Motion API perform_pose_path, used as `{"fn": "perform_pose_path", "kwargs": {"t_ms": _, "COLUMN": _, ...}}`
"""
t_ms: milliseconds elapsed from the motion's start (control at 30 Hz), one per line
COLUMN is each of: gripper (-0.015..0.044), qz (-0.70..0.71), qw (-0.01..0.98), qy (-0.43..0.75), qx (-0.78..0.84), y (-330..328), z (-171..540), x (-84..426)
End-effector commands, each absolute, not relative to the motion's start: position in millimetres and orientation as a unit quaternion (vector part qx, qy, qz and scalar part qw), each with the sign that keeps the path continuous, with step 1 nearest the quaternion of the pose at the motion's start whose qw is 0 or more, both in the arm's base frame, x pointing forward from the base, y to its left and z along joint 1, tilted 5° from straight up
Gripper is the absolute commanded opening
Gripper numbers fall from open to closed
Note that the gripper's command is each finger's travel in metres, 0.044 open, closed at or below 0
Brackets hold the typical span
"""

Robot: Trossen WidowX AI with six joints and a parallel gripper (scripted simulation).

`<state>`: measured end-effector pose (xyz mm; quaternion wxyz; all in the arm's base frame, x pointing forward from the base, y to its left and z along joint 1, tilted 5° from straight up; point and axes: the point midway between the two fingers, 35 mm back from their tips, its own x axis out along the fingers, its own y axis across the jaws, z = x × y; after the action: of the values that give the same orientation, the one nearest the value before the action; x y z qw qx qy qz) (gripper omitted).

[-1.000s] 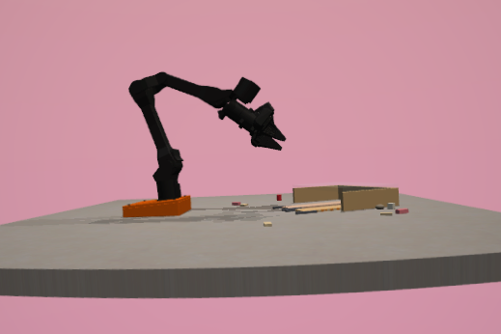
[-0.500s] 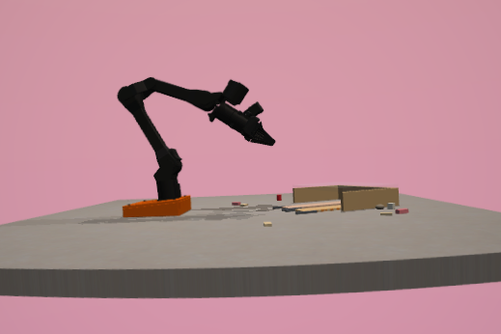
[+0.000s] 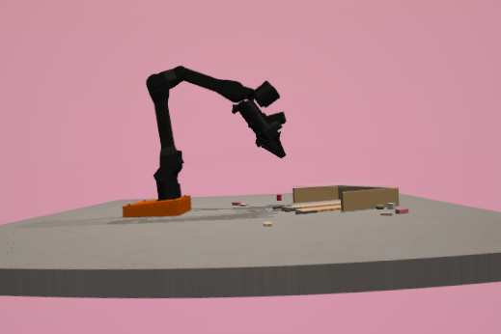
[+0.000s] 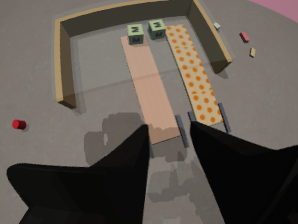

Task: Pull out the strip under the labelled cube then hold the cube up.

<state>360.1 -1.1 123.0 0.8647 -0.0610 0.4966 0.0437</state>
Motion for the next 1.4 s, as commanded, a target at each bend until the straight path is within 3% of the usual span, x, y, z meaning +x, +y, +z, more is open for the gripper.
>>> {"fn": "perform_pose_path", "kwargs": {"t_ms": 0, "gripper": 0.0033, "qz": 0.068, "qw": 0.81, "qy": 0.576, "qx": -0.092, "y": -6, "z": 101, "x": 378}}
{"fn": "perform_pose_path", "kwargs": {"t_ms": 67, "gripper": 0.0, "qz": 0.082, "qw": 0.781, "qy": 0.61, "qx": -0.103, "y": -7, "z": 89, "x": 384}}
{"fn": "perform_pose_path", "kwargs": {"t_ms": 300, "gripper": 0.0, "qz": 0.134, "qw": 0.68, "qy": 0.709, "qx": -0.129, "y": -13, "z": 47, "x": 394}}
{"fn": "perform_pose_path", "kwargs": {"t_ms": 1367, "gripper": 0.0, "qz": 0.136, "qw": 0.678, "qy": 0.711, "qx": -0.129, "y": -15, "z": 4, "x": 394}}
